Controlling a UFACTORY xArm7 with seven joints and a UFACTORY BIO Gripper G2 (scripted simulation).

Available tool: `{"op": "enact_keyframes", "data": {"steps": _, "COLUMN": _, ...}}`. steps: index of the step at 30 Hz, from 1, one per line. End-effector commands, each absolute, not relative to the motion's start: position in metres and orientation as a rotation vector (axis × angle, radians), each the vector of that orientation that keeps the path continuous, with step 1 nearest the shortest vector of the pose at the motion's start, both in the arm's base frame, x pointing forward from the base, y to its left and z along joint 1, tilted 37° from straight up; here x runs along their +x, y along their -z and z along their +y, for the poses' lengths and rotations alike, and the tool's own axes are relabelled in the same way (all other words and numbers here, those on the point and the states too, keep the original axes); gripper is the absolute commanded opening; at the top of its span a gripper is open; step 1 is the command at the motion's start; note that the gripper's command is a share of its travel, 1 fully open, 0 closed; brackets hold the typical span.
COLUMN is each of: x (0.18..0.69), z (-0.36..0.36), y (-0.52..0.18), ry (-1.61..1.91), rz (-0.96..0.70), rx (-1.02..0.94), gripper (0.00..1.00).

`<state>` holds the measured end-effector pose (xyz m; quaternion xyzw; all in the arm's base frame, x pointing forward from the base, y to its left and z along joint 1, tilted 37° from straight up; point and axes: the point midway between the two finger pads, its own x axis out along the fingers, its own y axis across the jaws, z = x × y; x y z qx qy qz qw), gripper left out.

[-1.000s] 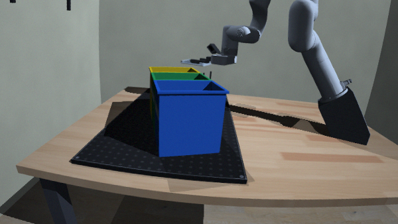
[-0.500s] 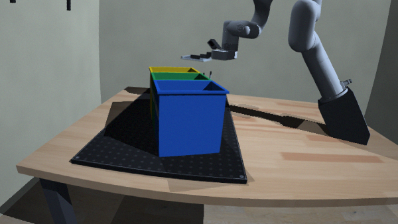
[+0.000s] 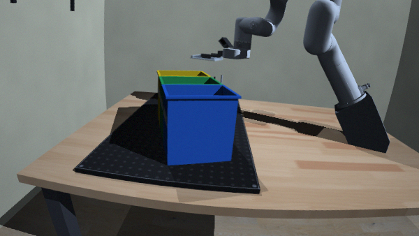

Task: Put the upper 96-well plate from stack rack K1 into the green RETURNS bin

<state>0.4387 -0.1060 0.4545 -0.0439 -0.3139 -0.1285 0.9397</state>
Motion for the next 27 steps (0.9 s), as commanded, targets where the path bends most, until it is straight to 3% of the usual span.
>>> {"op": "enact_keyframes", "data": {"steps": 1, "x": 0.437, "z": -0.108, "y": -0.459, "ry": 0.274, "rz": -0.651, "rx": -0.088, "gripper": 0.00}}
{"op": "enact_keyframes", "data": {"steps": 9, "x": 0.437, "z": -0.108, "y": -0.459, "ry": 0.274, "rz": -0.651, "rx": -0.088, "gripper": 0.00}}
{"op": "enact_keyframes", "data": {"steps": 27, "x": 0.438, "z": -0.056, "y": -0.445, "ry": -0.240, "rz": -0.604, "rx": -0.257, "gripper": 0.00}}
